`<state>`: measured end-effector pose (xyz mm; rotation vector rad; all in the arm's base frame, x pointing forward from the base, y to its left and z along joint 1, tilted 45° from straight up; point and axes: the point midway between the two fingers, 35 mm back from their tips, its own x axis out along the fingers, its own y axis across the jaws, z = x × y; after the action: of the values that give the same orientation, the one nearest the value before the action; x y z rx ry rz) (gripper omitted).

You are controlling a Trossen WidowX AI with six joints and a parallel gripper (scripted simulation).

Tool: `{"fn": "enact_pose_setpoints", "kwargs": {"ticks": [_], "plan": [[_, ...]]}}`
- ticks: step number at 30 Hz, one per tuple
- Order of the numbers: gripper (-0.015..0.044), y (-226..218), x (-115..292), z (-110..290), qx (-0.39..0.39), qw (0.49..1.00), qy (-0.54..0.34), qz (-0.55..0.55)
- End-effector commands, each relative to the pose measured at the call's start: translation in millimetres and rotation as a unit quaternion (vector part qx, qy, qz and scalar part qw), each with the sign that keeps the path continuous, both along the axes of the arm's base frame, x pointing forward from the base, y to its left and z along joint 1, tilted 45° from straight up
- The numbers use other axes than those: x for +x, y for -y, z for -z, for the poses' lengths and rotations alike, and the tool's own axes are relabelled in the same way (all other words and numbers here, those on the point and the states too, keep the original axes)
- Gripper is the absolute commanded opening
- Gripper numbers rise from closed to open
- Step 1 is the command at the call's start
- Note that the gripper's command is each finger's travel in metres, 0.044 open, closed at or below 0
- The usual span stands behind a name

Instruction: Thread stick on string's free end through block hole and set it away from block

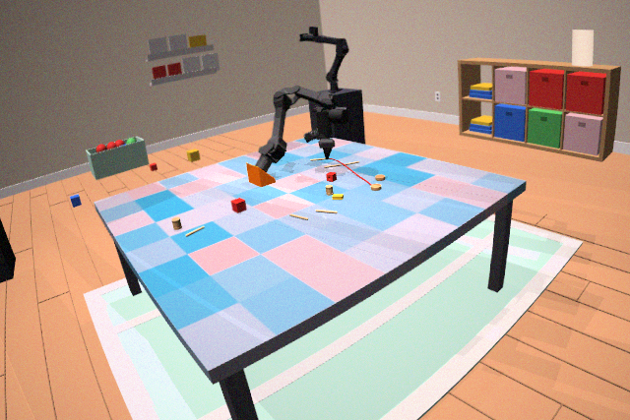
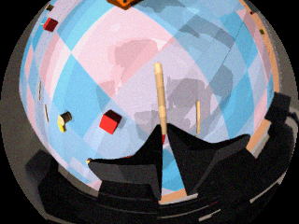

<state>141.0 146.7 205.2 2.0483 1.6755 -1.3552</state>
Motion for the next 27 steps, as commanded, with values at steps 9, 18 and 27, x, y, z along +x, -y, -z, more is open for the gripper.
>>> {"fn": "enact_pose_setpoints", "kwargs": {"ticks": [9, 18, 27], "plan": [[0.0000, -8, 6, -9, -0.001, 0.998, 0.039, -0.039], [0.0000, -14, 10, -16, 0.001, 0.996, 0.067, -0.067], [0.0000, -21, 13, -23, 0.002, 0.991, 0.094, -0.094]]}}
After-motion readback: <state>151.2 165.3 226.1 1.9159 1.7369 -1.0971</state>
